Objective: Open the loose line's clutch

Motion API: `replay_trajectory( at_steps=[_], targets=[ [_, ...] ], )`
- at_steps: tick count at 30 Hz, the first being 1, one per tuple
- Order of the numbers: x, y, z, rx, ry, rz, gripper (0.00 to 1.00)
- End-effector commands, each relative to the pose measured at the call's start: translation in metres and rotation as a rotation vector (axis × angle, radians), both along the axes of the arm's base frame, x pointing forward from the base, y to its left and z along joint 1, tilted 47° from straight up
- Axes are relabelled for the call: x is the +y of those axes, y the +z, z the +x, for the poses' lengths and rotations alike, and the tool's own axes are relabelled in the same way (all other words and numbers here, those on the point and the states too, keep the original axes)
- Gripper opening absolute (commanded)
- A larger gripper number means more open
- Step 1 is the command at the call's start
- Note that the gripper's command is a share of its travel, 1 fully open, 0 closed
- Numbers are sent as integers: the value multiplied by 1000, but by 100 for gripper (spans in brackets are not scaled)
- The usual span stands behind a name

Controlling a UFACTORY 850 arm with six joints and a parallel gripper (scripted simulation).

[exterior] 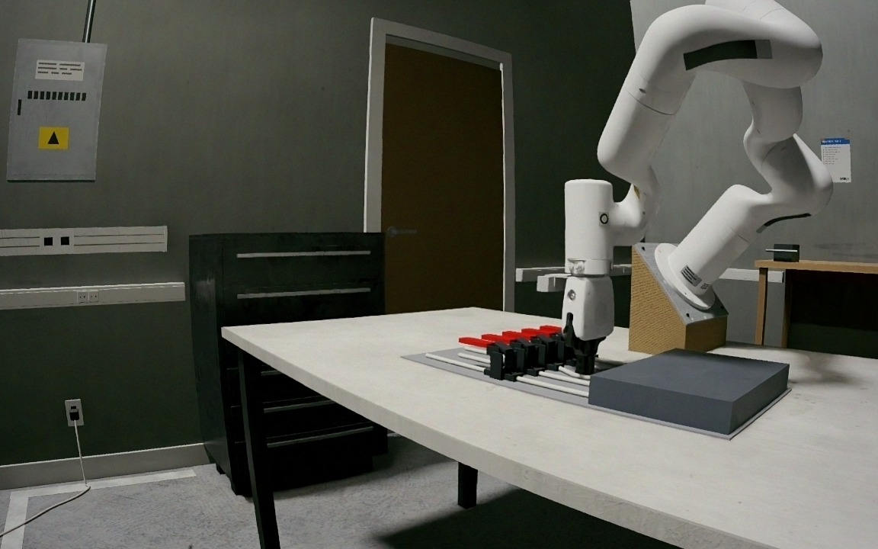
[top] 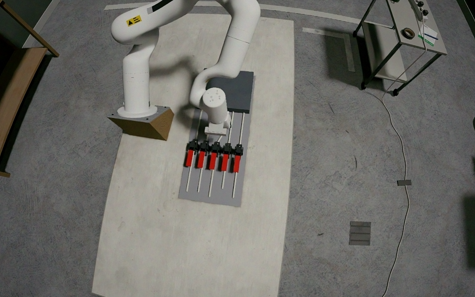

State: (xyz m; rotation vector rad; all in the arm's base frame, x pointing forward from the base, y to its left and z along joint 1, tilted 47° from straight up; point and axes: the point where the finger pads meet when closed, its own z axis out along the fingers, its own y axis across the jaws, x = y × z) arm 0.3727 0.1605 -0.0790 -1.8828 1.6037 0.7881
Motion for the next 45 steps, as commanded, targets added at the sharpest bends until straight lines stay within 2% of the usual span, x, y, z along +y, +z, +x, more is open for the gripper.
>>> replay_trajectory(
  at_steps=[1, 31, 45],
  targets=[
    [0, 0, 5, -2, -1, 0, 0],
    [1, 1, 8, -2, -1, 0, 0],
    [0, 0, 2, -2, -1, 0, 0]
  ],
)
